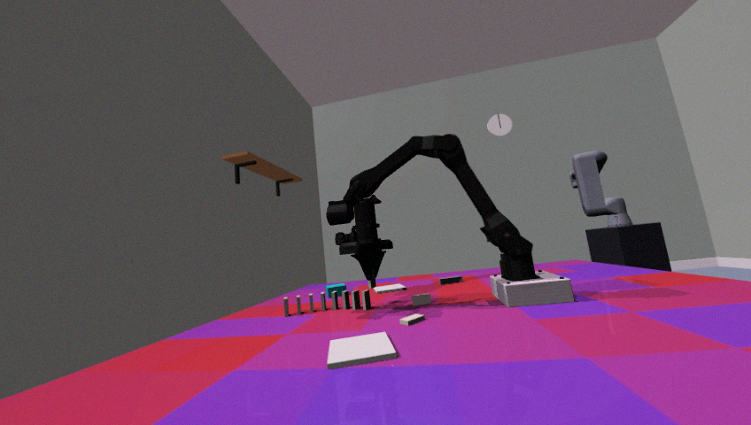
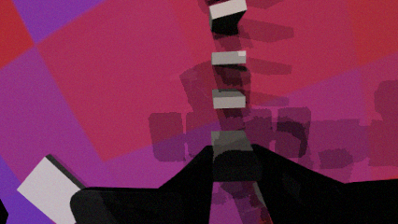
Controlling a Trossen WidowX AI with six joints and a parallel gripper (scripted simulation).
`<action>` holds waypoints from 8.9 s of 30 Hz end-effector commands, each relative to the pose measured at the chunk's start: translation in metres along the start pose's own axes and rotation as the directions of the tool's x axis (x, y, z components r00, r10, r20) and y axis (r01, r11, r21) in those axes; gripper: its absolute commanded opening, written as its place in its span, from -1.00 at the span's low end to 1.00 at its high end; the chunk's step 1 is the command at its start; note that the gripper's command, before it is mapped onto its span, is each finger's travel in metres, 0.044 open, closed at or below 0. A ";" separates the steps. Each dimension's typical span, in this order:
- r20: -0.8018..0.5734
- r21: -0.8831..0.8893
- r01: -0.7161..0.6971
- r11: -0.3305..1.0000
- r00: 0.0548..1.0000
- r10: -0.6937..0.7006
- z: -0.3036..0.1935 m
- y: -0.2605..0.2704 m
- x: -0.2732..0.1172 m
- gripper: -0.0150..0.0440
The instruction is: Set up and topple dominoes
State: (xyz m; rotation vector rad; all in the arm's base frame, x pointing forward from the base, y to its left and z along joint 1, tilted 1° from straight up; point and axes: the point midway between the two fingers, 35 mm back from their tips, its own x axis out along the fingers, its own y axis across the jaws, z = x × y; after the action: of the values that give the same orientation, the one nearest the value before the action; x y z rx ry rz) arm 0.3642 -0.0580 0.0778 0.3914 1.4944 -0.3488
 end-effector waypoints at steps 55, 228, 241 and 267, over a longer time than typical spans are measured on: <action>-0.009 -0.361 -0.005 0.933 1.000 0.002 -0.041 0.042 -0.055 1.00; 0.992 0.005 -0.011 1.000 0.126 -0.004 -0.207 0.124 -0.049 -0.13; 0.992 0.005 -0.011 1.000 0.126 -0.004 -0.207 0.124 -0.049 -0.13; 0.992 0.006 -0.008 1.000 0.129 -0.005 -0.205 0.130 0.030 -0.13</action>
State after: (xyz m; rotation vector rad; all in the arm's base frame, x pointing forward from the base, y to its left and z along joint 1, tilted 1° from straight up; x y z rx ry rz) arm 0.2432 0.1542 0.0577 0.0781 0.0830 -0.4777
